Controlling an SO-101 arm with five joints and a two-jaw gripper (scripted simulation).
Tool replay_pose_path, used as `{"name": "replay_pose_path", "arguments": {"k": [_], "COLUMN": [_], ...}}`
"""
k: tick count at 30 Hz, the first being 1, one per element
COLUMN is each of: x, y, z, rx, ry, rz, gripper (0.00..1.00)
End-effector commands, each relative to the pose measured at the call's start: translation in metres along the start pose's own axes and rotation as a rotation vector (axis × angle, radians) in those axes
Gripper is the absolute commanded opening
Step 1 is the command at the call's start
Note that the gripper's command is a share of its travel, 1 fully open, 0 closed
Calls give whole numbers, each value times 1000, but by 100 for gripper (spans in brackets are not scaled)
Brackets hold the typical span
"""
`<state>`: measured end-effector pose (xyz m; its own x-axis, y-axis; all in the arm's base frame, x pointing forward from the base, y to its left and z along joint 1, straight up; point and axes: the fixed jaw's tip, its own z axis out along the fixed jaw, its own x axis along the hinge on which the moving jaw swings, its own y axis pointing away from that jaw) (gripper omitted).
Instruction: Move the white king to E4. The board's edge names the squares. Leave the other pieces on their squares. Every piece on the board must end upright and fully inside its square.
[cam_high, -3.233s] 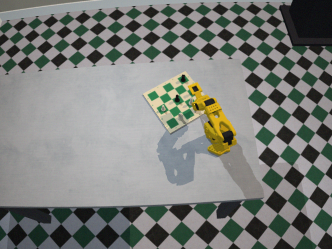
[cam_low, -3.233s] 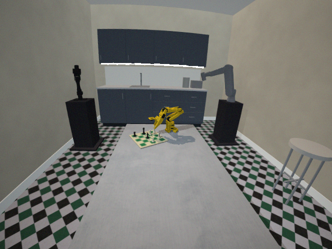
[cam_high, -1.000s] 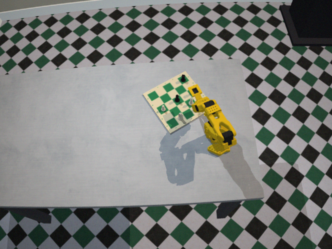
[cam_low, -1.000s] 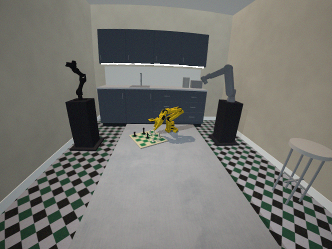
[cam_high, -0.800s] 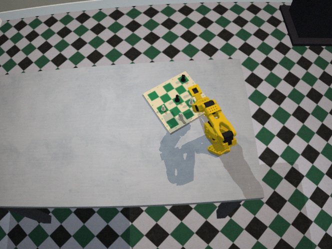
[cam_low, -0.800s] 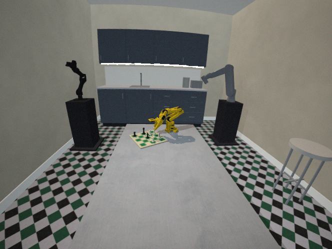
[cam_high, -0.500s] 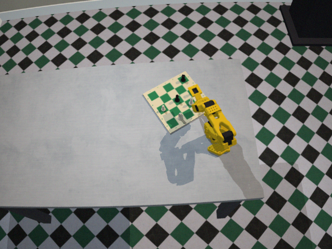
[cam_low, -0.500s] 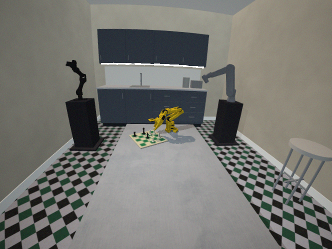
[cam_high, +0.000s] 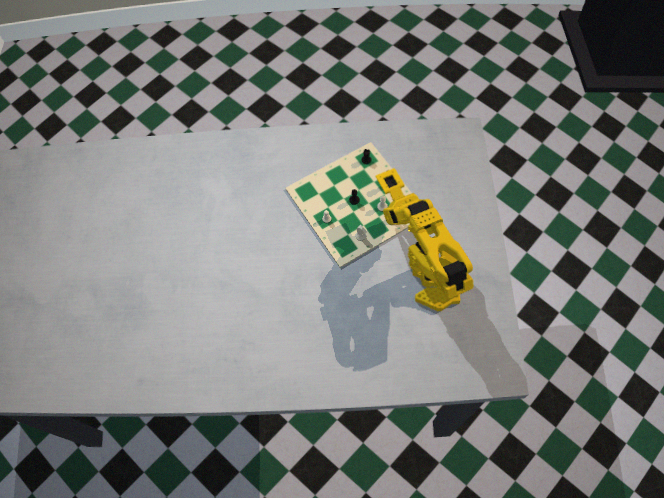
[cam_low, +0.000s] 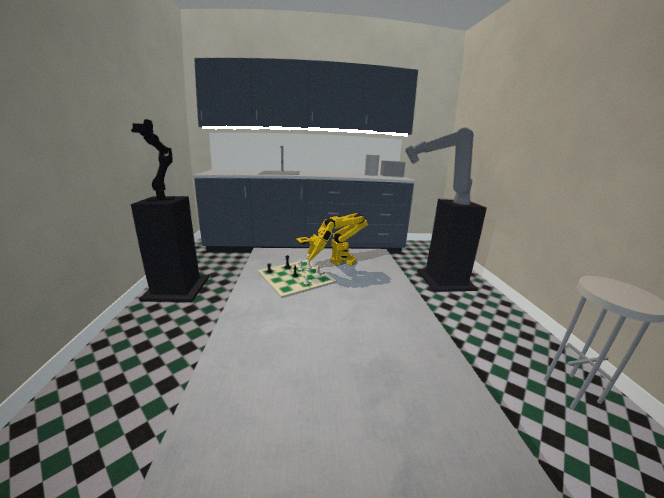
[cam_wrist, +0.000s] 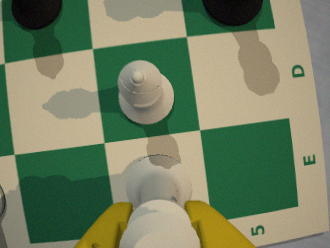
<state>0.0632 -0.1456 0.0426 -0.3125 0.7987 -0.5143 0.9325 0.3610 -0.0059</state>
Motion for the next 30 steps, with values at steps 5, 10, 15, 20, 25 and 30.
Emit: {"name": "replay_pose_path", "arguments": {"k": [5,10,15,20,25,30], "x": [-1,-1,-1,-1,-1,-1], "y": [1,1,1,2,4,6], "z": [0,0,0,0,0,0], "rx": [-4,-4,-4,-6,-15,-20], "ry": [-1,-1,-1,-1,-1,-1], "rz": [-11,-11,-11,-11,-11,-11], "gripper": [9,12,12,12,12,12]}}
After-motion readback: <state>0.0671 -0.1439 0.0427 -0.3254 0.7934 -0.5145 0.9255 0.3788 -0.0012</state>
